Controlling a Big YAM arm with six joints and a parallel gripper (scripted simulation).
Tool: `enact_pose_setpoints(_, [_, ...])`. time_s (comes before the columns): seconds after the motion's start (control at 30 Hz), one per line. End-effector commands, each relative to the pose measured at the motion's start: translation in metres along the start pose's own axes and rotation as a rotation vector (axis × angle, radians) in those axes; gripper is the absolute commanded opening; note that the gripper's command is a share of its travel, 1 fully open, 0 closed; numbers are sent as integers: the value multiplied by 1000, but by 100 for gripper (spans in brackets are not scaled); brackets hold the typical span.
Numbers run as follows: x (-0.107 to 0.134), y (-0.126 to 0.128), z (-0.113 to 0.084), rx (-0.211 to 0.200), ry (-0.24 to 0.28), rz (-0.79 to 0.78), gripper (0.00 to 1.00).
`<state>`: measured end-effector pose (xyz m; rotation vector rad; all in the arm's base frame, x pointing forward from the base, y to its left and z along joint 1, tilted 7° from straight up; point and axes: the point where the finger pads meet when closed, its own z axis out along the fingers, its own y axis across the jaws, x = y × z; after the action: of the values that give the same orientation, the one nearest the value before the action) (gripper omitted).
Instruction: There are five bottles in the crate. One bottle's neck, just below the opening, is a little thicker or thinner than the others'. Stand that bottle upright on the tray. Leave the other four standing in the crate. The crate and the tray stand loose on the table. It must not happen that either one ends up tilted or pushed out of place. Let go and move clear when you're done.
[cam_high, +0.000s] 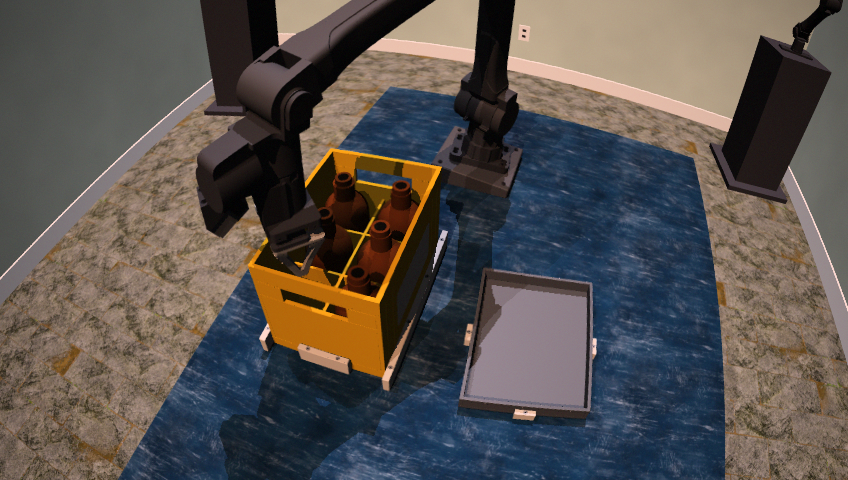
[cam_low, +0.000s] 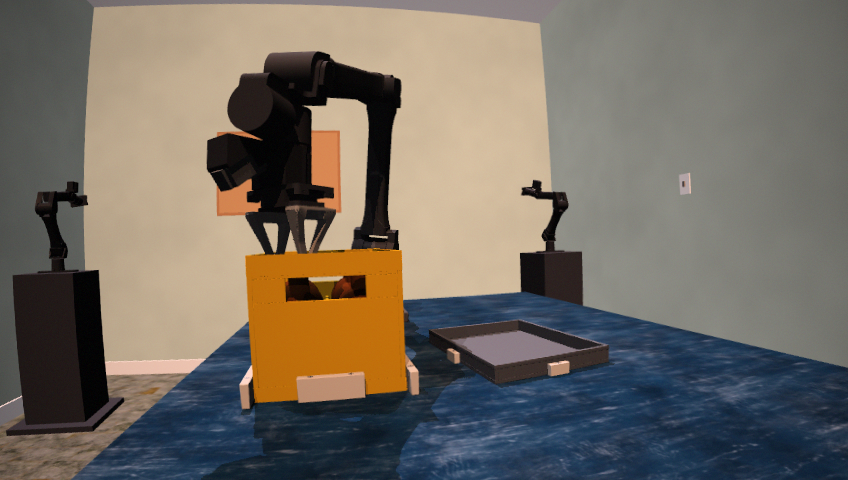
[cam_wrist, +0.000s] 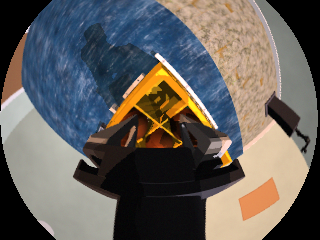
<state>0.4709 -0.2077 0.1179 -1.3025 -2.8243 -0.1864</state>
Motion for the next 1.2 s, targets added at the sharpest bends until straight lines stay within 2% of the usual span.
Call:
enact_pose_setpoints(0.0, [-14, 3, -40, -27, -60, -6, 61])
enact_pose_setpoints(0.07, [-14, 3, -46, -27, -60, -6, 61])
enact_pose_setpoints(0.17, [-13, 5, -45, -17, -38, -11, 61])
enact_pose_setpoints(0.3, [-12, 3, -70, -26, -59, -7, 61])
enact_pose_setpoints(0.4, [-13, 1, -70, -23, -53, -4, 61])
enact_pose_setpoints(0.43, [-14, 5, -57, -10, -22, -9, 61])
enact_pose_setpoints(0.73, [-11, 3, -94, -22, -51, -9, 61])
enact_pose_setpoints(0.87, [-7, 1, -82, -8, -17, -5, 61])
enact_pose_setpoints(1.03, [-12, 3, -89, -14, -32, -5, 61])
enact_pose_setpoints(1.13, [-8, 0, -83, -8, -17, -3, 61])
enact_pose_setpoints(1.17, [-8, 0, -83, -8, -17, -3, 0])
